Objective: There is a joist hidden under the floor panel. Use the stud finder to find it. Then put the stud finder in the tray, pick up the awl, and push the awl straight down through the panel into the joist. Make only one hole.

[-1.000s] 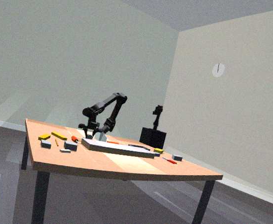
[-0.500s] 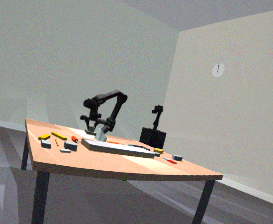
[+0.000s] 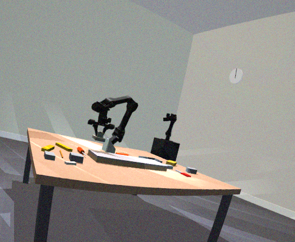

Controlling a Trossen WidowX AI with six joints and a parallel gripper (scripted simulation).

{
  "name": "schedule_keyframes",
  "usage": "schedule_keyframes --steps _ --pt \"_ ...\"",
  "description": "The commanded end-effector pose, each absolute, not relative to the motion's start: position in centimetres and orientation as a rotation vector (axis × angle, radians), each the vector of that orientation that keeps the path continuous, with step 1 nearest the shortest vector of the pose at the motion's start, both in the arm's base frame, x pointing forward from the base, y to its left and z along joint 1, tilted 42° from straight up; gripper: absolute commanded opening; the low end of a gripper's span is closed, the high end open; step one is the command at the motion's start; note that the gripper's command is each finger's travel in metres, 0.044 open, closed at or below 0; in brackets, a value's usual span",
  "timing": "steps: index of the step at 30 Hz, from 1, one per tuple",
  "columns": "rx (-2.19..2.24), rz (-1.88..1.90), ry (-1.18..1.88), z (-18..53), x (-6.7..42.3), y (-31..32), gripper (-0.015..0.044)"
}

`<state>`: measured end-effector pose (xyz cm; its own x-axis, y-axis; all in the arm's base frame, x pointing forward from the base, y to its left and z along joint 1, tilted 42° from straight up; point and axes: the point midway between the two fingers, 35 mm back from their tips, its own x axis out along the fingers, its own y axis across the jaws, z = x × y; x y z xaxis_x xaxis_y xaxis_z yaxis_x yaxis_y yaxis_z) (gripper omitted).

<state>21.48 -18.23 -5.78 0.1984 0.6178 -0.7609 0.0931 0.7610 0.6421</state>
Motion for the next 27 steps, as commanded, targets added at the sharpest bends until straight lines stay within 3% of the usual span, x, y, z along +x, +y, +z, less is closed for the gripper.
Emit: schedule_keyframes --steps 1,27 --pt "0.637 0.410 1.327 -5.7 23.4 -19.2 0.0000" --pt "0.579 0.484 1.288 -6.1 33.9 -20.5 0.0000"
